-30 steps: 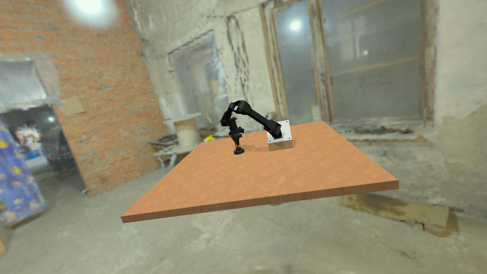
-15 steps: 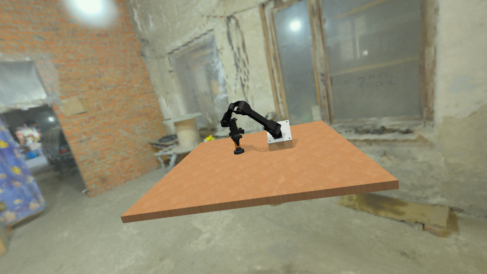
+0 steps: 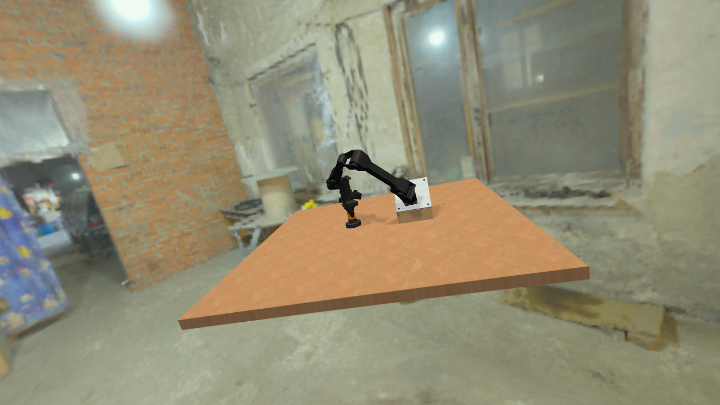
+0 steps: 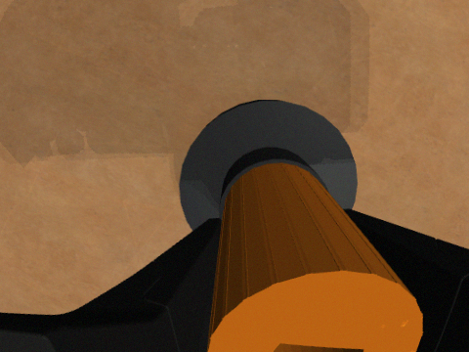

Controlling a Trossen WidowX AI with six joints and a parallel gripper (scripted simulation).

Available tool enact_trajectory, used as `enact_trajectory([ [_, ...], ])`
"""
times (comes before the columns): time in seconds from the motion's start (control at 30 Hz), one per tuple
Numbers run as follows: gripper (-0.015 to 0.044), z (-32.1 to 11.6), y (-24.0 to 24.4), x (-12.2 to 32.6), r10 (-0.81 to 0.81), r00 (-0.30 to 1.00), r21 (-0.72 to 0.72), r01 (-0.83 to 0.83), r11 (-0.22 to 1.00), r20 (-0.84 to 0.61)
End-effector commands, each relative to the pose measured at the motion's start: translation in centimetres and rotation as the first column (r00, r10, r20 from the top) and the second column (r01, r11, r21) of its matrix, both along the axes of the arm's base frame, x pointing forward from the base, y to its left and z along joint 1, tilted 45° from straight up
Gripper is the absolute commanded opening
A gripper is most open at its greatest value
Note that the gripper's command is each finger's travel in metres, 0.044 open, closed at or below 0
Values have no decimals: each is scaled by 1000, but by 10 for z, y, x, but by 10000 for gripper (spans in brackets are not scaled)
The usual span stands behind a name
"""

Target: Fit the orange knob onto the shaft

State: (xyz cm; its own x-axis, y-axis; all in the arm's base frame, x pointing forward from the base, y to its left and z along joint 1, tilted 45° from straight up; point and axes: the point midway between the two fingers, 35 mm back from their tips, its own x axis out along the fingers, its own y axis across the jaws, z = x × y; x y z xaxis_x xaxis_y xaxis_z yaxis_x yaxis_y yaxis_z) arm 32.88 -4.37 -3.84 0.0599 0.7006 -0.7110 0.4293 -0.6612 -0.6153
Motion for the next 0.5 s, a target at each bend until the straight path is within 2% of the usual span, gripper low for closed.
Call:
enact_trajectory([
  [0.0, 0, 0, 0, 0, -1, 1000, 0, 1, 1000, 0],
  [0.13, 0, 0, 0, 0, -1, 1000, 0, 1, 1000, 0],
  [0.47, 263, 0, 0, 0, -1, 1000, 0, 1, 1000, 0],
])
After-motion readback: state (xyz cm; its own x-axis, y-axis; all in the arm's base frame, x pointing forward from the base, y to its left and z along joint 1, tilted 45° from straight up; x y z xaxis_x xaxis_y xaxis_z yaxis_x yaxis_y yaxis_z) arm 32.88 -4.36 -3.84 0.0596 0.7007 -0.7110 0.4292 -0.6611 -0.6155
